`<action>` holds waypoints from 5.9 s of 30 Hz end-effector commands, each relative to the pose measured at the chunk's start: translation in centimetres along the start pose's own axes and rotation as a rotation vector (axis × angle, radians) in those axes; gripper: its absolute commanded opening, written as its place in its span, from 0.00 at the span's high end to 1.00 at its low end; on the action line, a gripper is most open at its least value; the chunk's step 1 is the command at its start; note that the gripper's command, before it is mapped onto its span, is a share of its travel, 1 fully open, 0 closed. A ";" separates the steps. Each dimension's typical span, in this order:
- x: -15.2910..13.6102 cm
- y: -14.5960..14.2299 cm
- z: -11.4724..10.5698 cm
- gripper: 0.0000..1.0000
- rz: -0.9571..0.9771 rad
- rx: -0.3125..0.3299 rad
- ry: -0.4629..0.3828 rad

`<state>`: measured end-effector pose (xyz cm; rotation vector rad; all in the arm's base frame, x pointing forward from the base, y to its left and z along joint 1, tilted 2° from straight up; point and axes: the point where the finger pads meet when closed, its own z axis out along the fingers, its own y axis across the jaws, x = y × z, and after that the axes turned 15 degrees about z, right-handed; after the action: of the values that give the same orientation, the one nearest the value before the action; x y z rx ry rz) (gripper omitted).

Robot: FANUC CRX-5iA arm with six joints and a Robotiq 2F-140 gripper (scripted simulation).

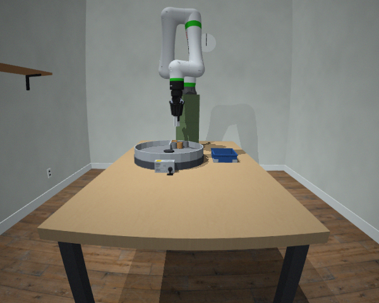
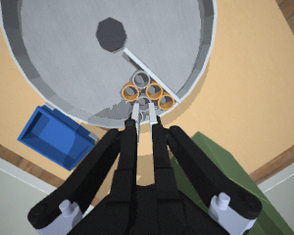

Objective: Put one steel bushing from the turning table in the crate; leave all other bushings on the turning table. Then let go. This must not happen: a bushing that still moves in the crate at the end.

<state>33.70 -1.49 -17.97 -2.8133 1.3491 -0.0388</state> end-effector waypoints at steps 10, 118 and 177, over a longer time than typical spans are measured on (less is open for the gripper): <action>0.0 0.0 0.0 0.90 0.000 0.000 0.000; -3.2 1.6 7.7 0.90 0.785 -0.001 -0.005; -3.2 1.6 7.7 0.90 0.785 -0.001 -0.005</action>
<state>30.66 0.09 -25.71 -2.0776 2.3162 -0.0144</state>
